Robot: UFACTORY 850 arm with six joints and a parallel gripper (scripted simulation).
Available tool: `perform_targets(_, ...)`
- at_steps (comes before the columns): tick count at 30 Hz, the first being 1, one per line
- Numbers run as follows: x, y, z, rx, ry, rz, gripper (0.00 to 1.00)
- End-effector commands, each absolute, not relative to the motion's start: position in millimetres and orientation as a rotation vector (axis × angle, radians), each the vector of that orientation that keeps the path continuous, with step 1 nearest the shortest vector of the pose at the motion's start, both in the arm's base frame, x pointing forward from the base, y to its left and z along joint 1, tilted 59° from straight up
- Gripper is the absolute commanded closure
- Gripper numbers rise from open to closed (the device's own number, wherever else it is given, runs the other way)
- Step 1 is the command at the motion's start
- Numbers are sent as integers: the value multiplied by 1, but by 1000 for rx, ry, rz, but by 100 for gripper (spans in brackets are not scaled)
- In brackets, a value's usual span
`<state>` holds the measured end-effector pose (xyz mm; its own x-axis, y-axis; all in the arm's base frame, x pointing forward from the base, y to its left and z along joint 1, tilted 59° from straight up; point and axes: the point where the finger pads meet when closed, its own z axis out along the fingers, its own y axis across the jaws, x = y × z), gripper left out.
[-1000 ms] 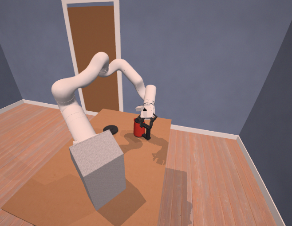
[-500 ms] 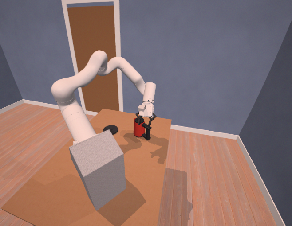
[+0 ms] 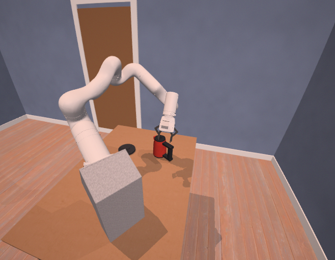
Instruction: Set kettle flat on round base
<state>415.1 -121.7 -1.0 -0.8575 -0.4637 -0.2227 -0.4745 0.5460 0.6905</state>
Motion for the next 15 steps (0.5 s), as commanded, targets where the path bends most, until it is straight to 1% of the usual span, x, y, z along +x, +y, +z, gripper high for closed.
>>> perform_targets(1, 421, -120, 4, -868, 2682, 1229, 19)
perform_targets(15, 452, -116, 29, -1024, 2377, 1131, 19)
